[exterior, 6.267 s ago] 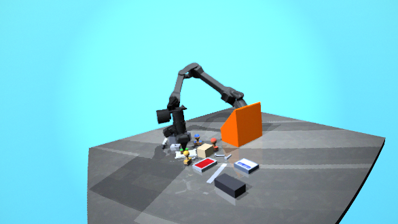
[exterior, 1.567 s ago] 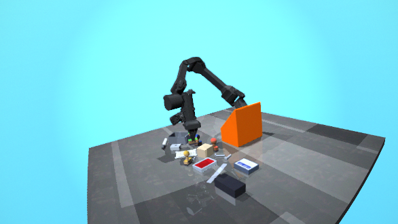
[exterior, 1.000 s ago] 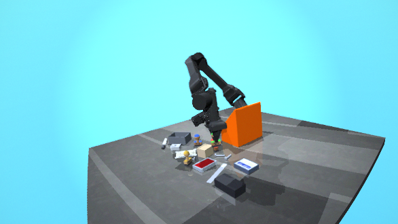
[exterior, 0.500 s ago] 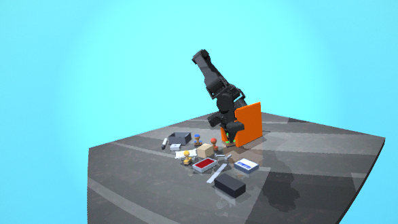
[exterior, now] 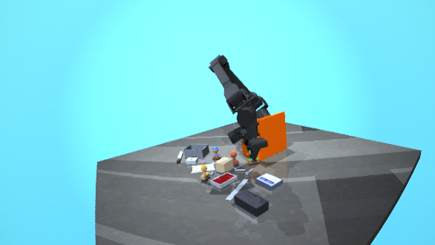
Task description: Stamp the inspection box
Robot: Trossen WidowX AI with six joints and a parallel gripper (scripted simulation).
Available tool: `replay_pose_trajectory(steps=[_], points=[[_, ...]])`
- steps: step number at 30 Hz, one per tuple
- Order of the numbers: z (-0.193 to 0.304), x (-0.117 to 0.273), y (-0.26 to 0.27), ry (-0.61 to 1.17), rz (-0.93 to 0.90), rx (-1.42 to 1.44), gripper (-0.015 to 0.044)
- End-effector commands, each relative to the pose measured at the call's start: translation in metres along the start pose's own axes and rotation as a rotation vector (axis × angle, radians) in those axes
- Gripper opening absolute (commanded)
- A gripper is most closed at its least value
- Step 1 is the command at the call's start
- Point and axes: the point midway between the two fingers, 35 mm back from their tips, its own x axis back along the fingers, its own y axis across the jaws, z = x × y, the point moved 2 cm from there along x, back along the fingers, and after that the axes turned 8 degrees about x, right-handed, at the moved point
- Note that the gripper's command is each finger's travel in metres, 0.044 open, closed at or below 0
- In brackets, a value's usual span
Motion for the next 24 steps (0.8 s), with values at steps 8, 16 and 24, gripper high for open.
replay_pose_trajectory(steps=[8,16,24], points=[[0.002,-0.022,-0.003,0.002,0.011,0.009,0.0000],[0.002,-0.035,-0.004,0.002,0.012,0.008,0.0000],[0.003,-0.048,-0.005,0.002,0.014,0.008,0.0000]])
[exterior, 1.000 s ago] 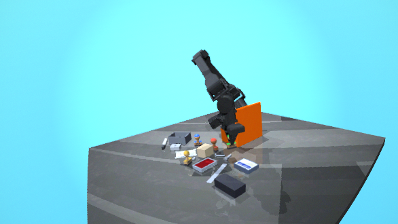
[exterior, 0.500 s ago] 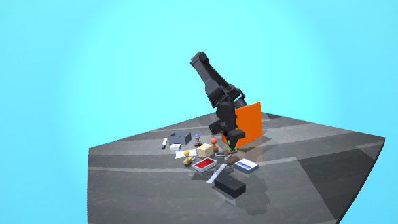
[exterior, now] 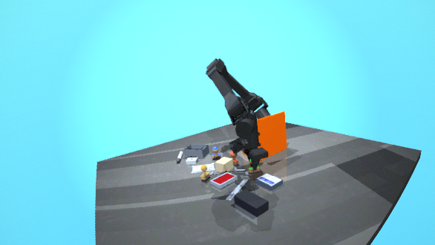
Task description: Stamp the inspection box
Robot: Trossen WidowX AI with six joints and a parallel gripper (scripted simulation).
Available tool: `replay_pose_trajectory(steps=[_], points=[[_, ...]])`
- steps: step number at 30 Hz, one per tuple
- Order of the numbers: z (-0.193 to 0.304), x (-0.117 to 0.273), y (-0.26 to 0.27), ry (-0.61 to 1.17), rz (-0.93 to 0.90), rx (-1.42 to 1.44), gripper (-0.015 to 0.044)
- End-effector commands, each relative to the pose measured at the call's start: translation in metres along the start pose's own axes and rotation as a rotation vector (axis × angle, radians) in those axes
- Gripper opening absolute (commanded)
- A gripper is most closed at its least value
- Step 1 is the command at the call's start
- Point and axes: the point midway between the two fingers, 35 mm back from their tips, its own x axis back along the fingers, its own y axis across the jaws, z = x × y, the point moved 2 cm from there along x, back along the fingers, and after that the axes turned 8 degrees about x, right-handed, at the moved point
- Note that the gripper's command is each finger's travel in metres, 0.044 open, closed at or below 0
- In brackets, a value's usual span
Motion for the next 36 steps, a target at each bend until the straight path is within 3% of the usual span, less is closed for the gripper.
replay_pose_trajectory(steps=[1,10,20,24,31,36], points=[[0.003,-0.010,-0.003,0.003,0.012,0.009,0.0000],[0.003,-0.014,-0.004,0.003,0.012,0.009,0.0000],[0.002,-0.011,-0.002,0.003,0.005,0.001,0.0263],[0.000,-0.001,0.000,0.003,0.003,0.002,0.0265],[0.001,0.100,0.003,0.005,0.006,0.009,0.0265],[0.002,0.107,0.002,0.005,0.007,0.009,0.0265]])
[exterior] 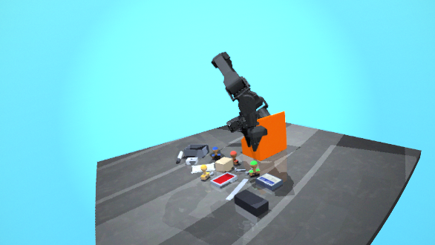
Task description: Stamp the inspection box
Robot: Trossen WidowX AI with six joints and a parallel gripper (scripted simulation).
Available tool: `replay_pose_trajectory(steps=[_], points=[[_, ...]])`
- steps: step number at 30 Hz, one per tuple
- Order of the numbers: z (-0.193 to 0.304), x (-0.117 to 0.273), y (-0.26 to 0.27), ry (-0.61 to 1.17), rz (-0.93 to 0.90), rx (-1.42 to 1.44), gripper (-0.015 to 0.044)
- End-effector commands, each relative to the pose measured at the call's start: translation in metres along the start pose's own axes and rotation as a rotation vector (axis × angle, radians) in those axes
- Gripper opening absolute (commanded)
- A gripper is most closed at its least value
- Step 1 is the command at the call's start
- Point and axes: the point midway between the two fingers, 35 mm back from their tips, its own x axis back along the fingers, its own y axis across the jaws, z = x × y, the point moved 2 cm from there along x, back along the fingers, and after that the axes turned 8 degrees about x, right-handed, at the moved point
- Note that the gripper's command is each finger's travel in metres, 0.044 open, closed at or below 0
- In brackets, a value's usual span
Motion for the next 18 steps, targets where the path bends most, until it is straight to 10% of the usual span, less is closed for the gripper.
replay_pose_trajectory(steps=[1,18], points=[[0.0027,0.0242,-0.0028,0.006,0.000,-0.008,0.0265],[0.0021,0.0234,-0.0028,0.001,0.001,-0.003,0.0265]])
